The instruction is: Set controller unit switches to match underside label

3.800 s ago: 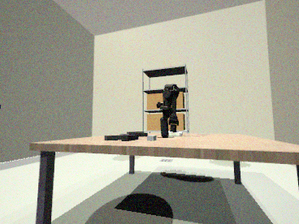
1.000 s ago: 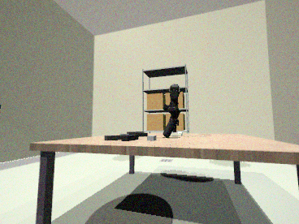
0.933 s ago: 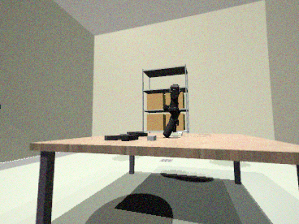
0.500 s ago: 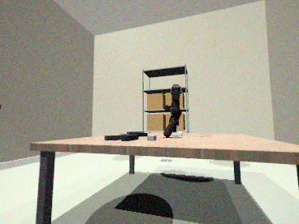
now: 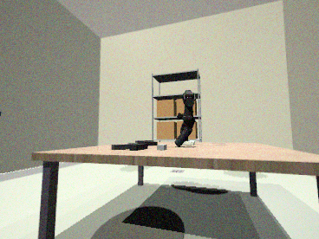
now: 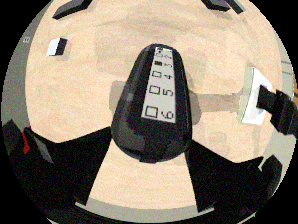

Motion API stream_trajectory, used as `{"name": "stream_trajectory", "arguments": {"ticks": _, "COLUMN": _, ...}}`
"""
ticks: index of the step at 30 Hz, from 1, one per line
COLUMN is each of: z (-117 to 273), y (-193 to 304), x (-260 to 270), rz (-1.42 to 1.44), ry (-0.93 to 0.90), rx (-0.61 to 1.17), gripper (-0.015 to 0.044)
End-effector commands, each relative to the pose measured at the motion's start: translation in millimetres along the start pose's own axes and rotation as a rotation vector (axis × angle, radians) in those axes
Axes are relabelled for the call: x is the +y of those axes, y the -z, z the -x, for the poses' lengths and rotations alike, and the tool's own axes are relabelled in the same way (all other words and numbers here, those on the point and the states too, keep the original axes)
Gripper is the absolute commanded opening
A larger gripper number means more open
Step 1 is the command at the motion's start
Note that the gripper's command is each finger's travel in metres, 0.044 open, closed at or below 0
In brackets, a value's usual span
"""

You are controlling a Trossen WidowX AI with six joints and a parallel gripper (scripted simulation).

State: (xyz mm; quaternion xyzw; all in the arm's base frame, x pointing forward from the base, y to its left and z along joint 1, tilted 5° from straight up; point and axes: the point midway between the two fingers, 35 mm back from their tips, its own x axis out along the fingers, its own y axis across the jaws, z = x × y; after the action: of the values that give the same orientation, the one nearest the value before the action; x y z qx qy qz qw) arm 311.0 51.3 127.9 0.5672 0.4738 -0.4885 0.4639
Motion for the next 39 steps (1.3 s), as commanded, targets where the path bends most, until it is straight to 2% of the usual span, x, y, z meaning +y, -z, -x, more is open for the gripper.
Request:
{"name": "stream_trajectory", "arguments": {"ticks": 1, "z": -5, "y": 0, "x": -1, "rz": -0.010, "ry": 0.010, "rx": -0.005, "gripper": 0.0338}}
{"name": "stream_trajectory", "arguments": {"ticks": 39, "z": -26, "y": 23, "x": -1, "rz": -0.010, "ry": 0.010, "rx": -0.002, "gripper": 0.0338}}
